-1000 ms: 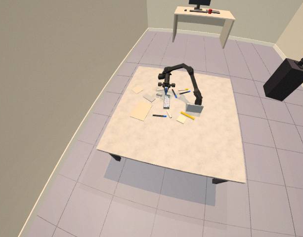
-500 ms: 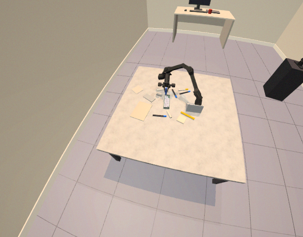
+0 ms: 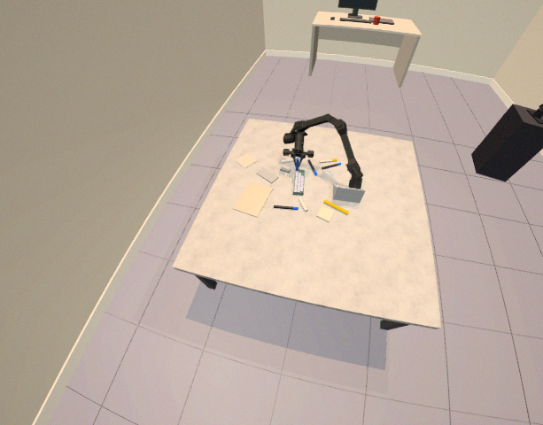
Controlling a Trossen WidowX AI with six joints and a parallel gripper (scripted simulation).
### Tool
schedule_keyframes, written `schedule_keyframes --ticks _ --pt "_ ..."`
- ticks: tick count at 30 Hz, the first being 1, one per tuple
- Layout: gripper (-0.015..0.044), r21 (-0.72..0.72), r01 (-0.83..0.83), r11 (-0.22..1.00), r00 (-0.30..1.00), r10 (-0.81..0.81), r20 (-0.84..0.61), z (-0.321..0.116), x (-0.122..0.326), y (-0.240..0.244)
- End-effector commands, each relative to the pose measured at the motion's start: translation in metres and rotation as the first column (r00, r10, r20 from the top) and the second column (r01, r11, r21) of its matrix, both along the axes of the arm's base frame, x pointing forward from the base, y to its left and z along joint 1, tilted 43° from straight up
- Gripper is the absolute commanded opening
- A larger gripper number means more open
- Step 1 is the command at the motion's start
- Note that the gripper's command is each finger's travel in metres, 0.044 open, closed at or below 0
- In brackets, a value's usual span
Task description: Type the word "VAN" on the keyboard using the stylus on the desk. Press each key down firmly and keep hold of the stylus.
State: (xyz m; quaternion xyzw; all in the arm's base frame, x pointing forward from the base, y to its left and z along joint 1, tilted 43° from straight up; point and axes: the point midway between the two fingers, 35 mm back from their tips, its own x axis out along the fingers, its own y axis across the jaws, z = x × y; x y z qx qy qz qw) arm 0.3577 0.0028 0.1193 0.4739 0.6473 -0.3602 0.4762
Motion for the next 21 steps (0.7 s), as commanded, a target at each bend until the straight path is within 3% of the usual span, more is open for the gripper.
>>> schedule_keyframes --ticks 1,21 --pt "0.0081 -0.002 -0.005 1.000 1.000 0.005 -0.002 -0.0027 -0.0001 -0.0014" --pt "0.0081 -0.002 -0.005 1.000 1.000 0.005 -0.002 -0.0086 0.0014 -0.0068"
